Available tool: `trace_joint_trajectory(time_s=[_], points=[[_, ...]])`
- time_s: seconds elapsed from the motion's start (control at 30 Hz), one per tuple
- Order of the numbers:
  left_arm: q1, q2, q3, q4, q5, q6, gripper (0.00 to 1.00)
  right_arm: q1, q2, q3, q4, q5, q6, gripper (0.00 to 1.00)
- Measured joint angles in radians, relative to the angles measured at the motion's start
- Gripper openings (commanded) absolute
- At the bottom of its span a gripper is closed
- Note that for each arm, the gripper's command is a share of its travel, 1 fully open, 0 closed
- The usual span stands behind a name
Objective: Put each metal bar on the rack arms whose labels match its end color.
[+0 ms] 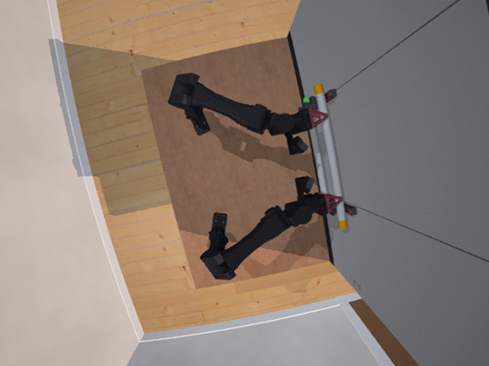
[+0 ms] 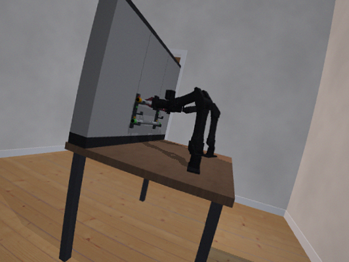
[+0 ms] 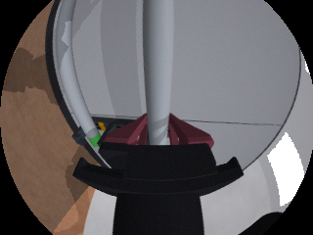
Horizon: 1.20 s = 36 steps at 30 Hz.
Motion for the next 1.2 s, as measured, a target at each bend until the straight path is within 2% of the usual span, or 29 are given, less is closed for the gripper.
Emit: trace_joint_trajectory(time_s=[0.27, 1.2], points=[[0.000, 0.000, -0.040, 0.085, 0.001, 0.021, 0.00, 0.000, 0.000, -0.042, 0.086, -0.001, -0.015, 0.00], [0.000, 0.007, -0.075, 0.172, 0.001, 0.040, 0.00, 0.000, 0.006, -0.077, 0.168, 0.000, -0.027, 0.00]])
